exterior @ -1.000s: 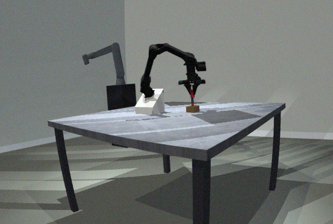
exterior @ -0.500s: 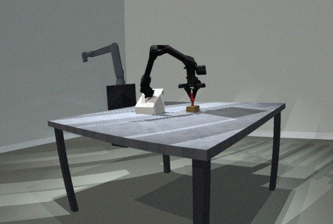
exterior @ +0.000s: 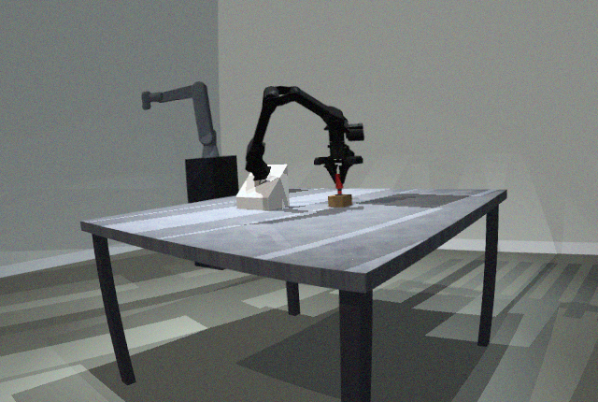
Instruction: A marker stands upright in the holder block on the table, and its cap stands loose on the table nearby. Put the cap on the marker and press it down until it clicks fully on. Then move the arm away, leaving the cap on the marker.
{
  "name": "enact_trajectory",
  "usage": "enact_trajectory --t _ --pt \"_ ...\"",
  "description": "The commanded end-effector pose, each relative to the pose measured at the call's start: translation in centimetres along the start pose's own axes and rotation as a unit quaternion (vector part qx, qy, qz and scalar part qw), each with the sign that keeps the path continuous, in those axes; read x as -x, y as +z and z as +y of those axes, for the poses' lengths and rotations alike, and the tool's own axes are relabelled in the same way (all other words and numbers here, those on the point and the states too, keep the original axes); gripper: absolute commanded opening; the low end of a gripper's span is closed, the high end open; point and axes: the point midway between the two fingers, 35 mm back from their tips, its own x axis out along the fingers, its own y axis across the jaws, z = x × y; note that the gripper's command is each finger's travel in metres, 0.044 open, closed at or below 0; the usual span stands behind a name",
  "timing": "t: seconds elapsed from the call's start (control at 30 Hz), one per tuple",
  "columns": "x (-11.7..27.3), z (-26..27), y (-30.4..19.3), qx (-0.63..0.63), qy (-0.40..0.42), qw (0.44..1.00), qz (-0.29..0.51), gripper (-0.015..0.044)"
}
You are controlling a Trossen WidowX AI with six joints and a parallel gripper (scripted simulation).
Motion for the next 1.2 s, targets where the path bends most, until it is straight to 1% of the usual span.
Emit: enact_trajectory --t 0.0,0.4,0.47,0.5,0.6,0.63,0.77,0.83,0.97,1.07,1.17 --pt "0.0 0.0 0.0 0.000 0.000 1.000 0.000 0.0131" --pt "0.0 0.0 0.0 0.000 0.000 1.000 0.000 0.0440" --pt "0.3 0.0 0.0 0.000 0.000 1.000 0.000 0.0440" --pt "1.2 -0.1 0.1 0.000 0.000 1.000 -0.001 0.0440" --pt "6.3 -0.1 0.1 0.000 0.000 1.000 -0.002 0.0440" --pt "7.2 0.0 0.1 0.000 0.001 1.000 -0.002 0.0440" --pt "7.5 0.0 0.1 0.000 0.001 1.000 -0.001 0.0440" --pt "7.5 0.0 0.1 -0.032 0.001 0.999 -0.001 0.0387" --pt "7.3 0.1 0.0 -0.219 0.000 0.976 -0.001 0.0282" --pt "7.1 0.1 -0.1 -0.361 0.000 0.932 -0.001 0.0204" --pt "6.9 0.2 -0.1 -0.496 0.000 0.869 -0.001 0.0125"
